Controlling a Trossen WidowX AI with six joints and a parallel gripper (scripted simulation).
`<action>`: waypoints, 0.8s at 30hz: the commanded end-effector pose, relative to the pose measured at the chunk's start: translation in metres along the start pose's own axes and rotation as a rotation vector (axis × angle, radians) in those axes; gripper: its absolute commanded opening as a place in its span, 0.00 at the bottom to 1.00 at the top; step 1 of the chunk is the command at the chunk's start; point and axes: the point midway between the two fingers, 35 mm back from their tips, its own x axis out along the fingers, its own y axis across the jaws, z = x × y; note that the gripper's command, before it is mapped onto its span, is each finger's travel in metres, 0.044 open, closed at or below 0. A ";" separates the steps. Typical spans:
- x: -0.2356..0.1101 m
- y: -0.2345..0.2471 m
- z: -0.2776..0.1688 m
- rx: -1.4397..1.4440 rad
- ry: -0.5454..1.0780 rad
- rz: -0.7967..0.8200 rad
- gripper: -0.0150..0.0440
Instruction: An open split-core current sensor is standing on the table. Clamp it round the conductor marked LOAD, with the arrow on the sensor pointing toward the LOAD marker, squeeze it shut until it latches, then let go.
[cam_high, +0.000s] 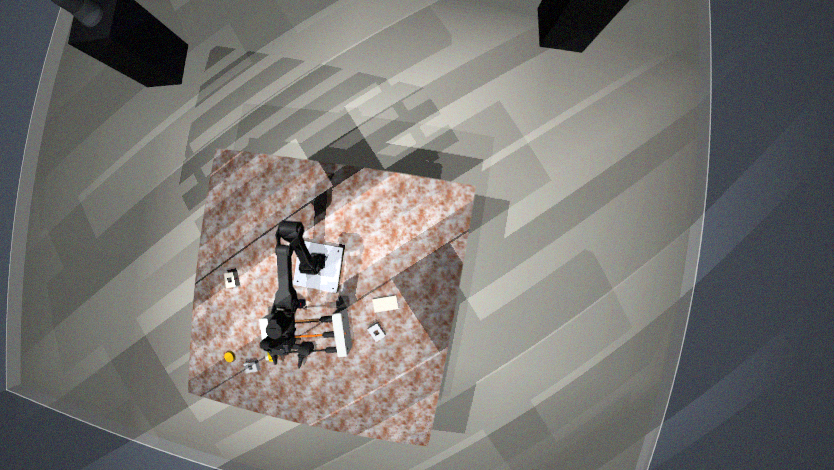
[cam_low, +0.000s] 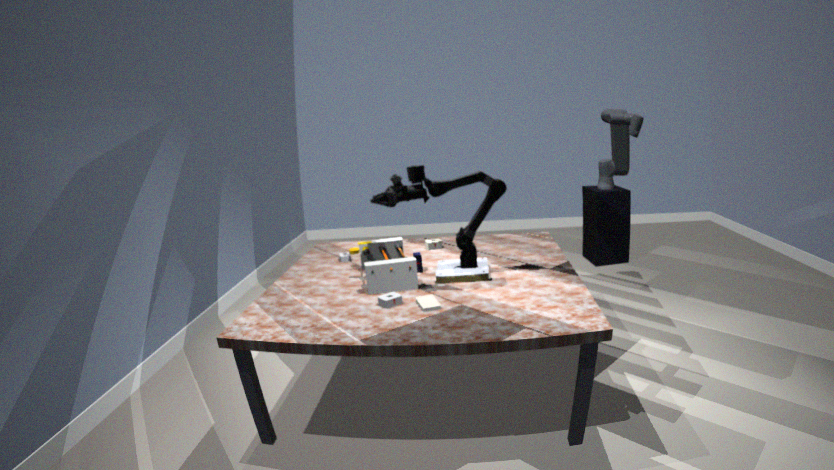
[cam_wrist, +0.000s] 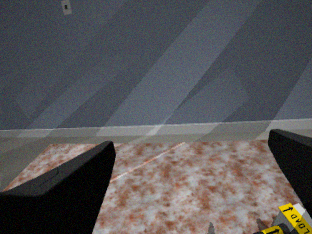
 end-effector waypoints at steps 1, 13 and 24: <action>0.029 -0.025 -0.008 0.002 0.180 -0.068 1.00; 0.075 -0.123 -0.074 0.133 0.816 -0.270 1.00; 0.070 -0.160 -0.103 0.220 1.050 -0.330 1.00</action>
